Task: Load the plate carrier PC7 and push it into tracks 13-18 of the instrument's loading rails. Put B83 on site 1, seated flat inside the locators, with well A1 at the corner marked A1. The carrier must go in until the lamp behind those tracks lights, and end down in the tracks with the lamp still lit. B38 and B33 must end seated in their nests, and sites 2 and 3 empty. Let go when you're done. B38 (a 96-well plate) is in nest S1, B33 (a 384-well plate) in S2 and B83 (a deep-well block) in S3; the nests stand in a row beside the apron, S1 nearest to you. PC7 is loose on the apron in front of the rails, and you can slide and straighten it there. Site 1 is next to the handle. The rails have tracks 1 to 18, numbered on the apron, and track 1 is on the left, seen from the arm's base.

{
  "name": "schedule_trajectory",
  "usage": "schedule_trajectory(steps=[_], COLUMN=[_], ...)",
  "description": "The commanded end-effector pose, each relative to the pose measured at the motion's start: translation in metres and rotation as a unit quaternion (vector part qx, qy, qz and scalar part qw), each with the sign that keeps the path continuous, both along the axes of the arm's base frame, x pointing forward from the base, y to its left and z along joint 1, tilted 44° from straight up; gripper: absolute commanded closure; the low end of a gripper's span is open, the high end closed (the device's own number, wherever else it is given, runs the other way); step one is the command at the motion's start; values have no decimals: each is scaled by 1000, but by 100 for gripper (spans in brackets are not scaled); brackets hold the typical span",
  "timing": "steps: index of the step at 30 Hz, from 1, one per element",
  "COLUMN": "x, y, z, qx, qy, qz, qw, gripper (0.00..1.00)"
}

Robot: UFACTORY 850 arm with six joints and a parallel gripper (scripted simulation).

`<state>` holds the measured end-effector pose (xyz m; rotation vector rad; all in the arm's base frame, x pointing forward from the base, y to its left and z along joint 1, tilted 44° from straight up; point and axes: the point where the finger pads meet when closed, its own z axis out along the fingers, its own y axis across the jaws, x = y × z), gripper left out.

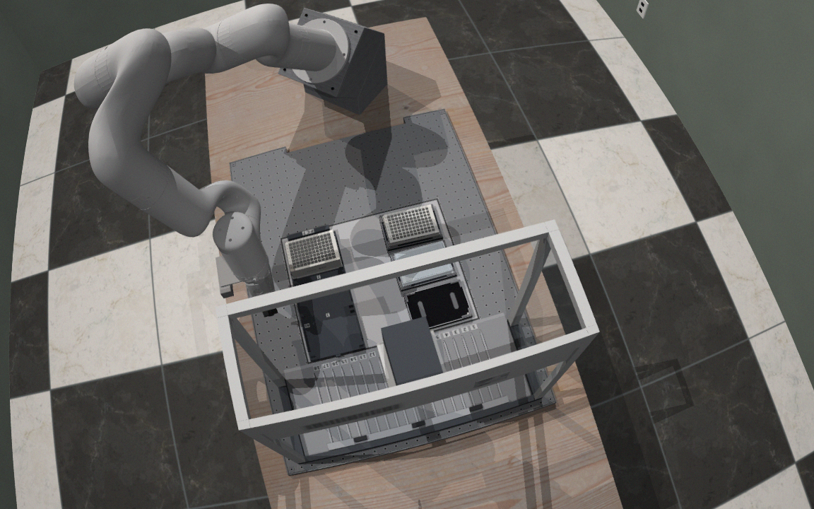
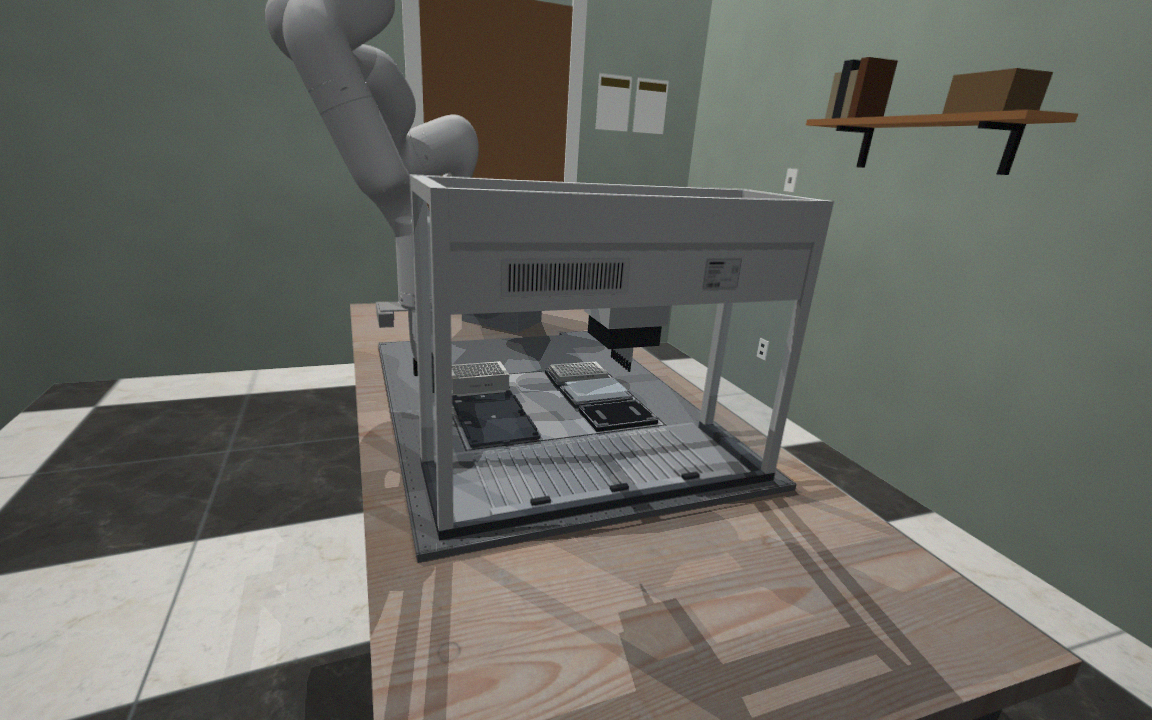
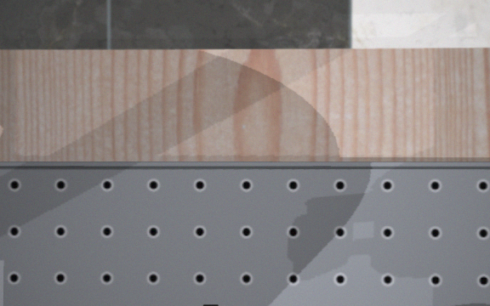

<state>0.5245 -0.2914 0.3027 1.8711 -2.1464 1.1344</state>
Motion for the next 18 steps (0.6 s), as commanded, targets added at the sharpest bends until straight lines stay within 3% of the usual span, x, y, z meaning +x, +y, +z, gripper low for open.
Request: schedule_trajectory(steps=[1, 18], x=[-2, -12], y=[4, 18], z=[6, 24], qx=[0, 0], qy=[-1, -1], qz=[0, 0], qw=[1000, 1000], gripper=[0, 0])
